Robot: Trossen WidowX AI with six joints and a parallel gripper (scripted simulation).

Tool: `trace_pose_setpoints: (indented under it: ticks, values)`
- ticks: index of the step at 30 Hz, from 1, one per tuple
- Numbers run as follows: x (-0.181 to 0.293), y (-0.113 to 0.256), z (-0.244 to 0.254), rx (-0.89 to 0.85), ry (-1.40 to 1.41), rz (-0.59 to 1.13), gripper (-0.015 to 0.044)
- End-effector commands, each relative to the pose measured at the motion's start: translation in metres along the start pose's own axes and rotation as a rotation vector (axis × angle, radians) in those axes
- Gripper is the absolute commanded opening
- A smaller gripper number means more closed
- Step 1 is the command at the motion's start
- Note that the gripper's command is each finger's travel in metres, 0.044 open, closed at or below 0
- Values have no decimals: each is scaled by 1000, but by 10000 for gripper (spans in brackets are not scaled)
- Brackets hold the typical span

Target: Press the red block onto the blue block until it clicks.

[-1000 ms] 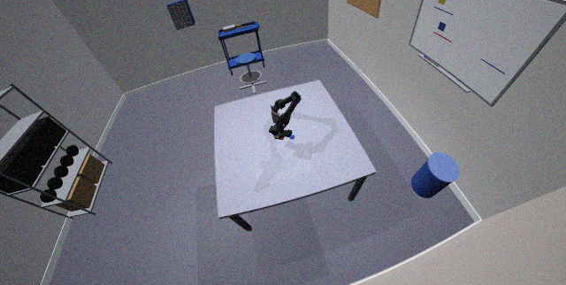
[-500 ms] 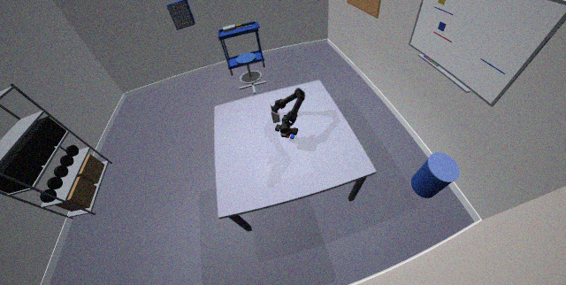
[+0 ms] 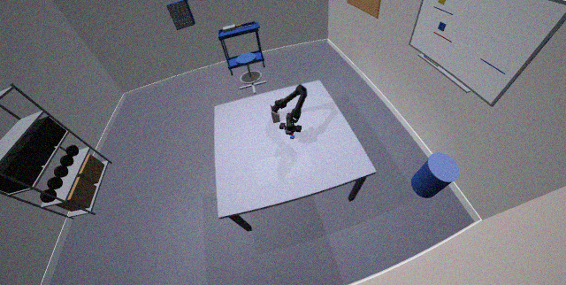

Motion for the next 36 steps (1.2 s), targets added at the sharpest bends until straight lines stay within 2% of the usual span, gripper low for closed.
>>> trace_pose_setpoints:
  ticks: [1, 21, 36]
  values:
    - [10, -5, 2, -4, 4, 6, 0]
    - [10, -41, 2, -6, 4, 7, 0]
    - [9, -44, 2, -6, 4, 7, 0]
Point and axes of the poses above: the point midway between the two fingers, 35 mm back from their tips, its own y axis back along the fingers, its own z axis across the jaws, x = y × z, the point moved 1 cm from there along y, back along the fingers, and after that the axes turned 8 degrees about -y, right-handed, at the moved point
